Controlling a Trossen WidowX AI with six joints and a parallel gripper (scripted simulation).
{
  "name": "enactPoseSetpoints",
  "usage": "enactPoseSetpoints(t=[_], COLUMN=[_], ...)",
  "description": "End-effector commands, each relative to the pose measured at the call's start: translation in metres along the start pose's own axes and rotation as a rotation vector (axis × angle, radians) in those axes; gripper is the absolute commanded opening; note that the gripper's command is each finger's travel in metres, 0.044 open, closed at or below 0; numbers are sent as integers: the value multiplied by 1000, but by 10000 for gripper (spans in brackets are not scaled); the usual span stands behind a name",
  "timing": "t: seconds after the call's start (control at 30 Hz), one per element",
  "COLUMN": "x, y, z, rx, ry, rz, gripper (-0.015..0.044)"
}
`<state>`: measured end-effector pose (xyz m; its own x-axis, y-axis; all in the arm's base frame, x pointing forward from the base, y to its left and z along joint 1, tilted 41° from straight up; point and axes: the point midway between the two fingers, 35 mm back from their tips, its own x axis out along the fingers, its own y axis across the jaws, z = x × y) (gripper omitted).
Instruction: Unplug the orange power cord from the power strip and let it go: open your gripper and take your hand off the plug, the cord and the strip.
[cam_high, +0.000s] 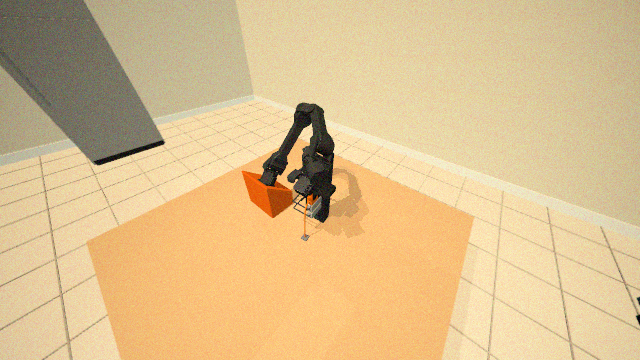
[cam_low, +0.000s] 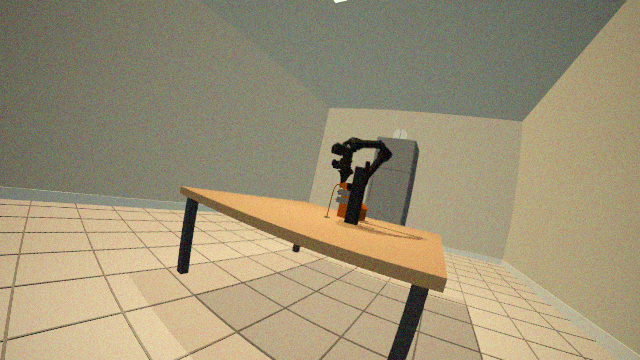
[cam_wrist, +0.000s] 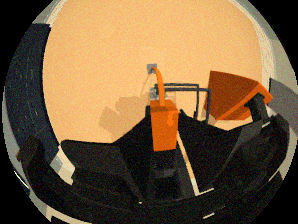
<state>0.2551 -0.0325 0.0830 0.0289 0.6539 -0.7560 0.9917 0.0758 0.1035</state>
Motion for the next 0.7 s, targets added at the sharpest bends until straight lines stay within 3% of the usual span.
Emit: enactPoseSetpoints(t=[0.0,0.67], x=[-1,-5], y=[1,1], z=[14,46], rx=[1,2], ry=[-16,-18], rz=[1,2], gripper=[0,0])
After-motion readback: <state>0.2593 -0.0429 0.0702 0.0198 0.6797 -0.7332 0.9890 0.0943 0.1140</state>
